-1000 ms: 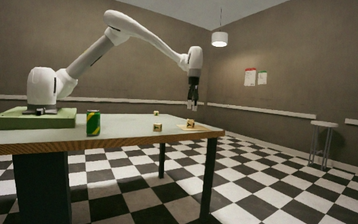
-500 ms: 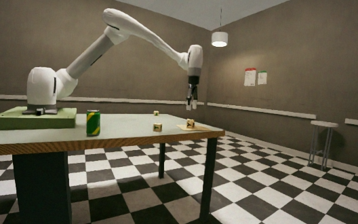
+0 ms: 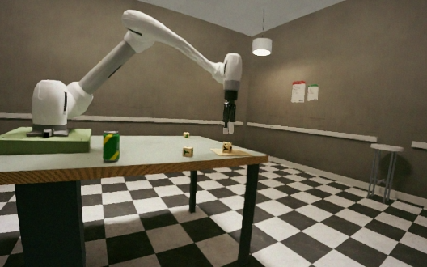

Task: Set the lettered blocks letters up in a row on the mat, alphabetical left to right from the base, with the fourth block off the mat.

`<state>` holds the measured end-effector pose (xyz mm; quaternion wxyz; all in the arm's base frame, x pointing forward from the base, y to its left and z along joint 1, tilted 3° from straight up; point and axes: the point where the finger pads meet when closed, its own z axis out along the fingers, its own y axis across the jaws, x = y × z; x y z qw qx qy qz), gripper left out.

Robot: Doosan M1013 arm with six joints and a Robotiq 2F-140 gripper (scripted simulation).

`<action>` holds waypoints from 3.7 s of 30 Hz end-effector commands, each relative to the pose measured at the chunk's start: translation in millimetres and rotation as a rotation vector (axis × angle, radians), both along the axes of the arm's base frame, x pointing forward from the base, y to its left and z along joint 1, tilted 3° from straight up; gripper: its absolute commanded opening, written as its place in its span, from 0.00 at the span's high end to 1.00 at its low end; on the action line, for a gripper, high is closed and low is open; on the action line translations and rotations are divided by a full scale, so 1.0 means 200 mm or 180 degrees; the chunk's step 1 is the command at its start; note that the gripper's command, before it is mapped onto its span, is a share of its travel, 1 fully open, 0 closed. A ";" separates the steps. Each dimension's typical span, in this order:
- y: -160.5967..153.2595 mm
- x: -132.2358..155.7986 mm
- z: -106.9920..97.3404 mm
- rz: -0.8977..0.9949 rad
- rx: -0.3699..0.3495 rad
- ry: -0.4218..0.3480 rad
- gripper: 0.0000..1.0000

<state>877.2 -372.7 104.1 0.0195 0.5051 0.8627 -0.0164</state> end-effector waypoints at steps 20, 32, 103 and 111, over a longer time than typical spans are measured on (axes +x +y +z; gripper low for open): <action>0.00 0.00 0.01 0.0000 -0.0001 -0.0006 0.45; 0.00 0.00 0.00 0.0000 -0.0001 -0.0006 0.45; -0.01 0.01 -0.25 -0.0001 -0.0002 -0.0006 0.45; -0.01 0.01 -0.25 -0.0001 -0.0002 -0.0006 0.45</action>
